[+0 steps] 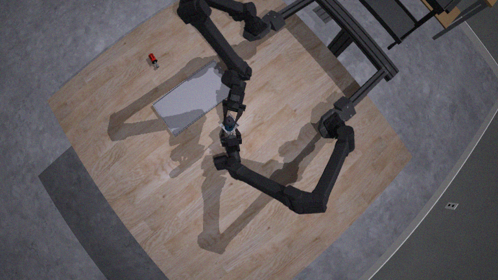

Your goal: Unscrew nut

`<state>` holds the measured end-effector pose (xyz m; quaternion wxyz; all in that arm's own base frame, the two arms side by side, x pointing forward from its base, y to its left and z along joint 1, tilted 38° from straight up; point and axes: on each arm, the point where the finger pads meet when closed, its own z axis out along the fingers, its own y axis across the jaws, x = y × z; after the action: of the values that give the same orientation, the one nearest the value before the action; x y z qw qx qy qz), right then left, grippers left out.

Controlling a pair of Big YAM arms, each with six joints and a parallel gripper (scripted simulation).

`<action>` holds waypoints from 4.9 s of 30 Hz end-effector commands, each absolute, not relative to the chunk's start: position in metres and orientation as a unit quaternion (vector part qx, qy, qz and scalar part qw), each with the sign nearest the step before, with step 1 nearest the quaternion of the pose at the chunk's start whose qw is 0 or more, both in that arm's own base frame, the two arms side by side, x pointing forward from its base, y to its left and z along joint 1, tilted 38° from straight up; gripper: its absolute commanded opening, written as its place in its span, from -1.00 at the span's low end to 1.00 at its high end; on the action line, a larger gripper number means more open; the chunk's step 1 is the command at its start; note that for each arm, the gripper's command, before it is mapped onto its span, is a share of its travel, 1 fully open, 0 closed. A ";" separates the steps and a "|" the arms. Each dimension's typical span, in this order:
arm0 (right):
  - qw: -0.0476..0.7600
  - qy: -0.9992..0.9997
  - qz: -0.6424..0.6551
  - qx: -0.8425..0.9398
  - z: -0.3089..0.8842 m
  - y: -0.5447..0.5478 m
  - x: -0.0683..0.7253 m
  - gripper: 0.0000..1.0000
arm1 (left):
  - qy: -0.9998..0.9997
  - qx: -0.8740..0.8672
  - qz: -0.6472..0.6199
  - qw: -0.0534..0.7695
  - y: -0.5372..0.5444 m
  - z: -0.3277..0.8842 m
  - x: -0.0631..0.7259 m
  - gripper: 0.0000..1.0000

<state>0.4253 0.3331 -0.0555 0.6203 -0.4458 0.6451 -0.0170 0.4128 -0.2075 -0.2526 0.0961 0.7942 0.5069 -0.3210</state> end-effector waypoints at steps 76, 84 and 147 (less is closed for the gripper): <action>0.655 0.619 -0.016 -0.434 -0.034 0.345 0.442 -0.17 | 0.492 0.804 -0.320 0.094 -0.223 -0.251 0.408 0.17; 0.654 0.619 -0.016 -0.434 -0.035 0.345 0.441 -0.17 | 0.492 0.804 -0.320 0.094 -0.223 -0.251 0.408 0.17; 0.647 0.625 -0.020 -0.435 -0.046 0.336 0.442 -0.17 | 0.492 0.804 -0.320 0.094 -0.223 -0.251 0.408 0.17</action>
<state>0.4261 0.3292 -0.0597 0.6199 -0.4455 0.6457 -0.0180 0.4128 -0.2075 -0.2526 0.0961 0.7942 0.5069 -0.3210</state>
